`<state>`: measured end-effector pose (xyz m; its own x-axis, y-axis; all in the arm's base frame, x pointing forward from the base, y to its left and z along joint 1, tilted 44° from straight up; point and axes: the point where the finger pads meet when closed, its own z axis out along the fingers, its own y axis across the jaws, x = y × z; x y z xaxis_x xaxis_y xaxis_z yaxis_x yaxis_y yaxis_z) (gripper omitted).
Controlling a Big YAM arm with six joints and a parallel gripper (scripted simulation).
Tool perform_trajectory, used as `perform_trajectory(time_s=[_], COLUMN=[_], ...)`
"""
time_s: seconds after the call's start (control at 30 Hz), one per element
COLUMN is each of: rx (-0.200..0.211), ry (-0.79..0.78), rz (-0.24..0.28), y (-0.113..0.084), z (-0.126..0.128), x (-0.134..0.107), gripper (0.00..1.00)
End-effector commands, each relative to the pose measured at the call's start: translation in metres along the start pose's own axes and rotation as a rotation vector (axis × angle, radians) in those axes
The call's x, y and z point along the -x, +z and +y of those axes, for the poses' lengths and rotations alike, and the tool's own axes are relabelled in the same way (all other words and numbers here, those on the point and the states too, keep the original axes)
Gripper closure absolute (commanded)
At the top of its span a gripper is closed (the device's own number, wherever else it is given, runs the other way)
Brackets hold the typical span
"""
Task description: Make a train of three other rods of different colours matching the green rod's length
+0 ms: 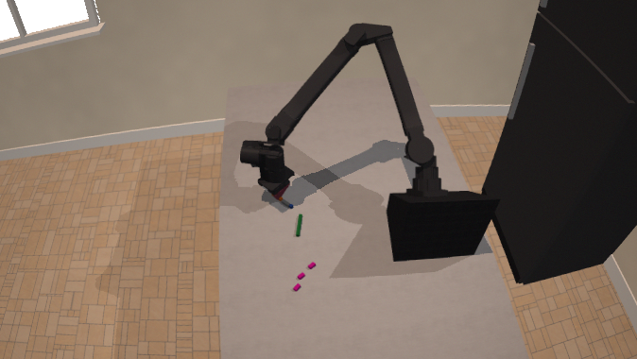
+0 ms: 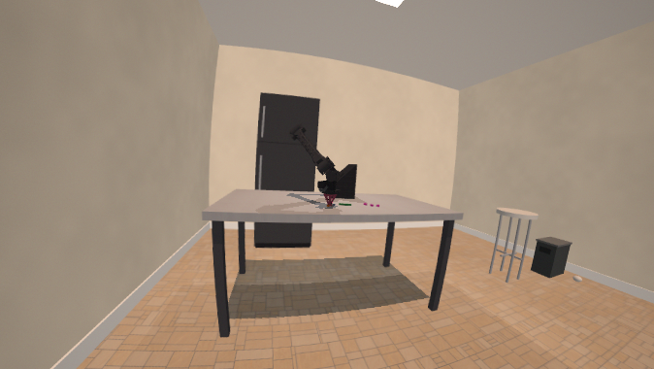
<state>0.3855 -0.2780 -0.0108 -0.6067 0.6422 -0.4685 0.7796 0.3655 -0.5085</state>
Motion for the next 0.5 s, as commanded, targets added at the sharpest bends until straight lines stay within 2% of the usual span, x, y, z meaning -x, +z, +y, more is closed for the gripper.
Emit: perform_trajectory(time_s=[0.0, 0.47], rx=[0.007, 0.006], ry=[0.009, -0.004], rz=[-0.012, -0.008], y=[0.0009, 0.0008], z=[-0.0024, -0.0007], x=[0.0104, 0.0069], gripper=[0.96, 0.96])
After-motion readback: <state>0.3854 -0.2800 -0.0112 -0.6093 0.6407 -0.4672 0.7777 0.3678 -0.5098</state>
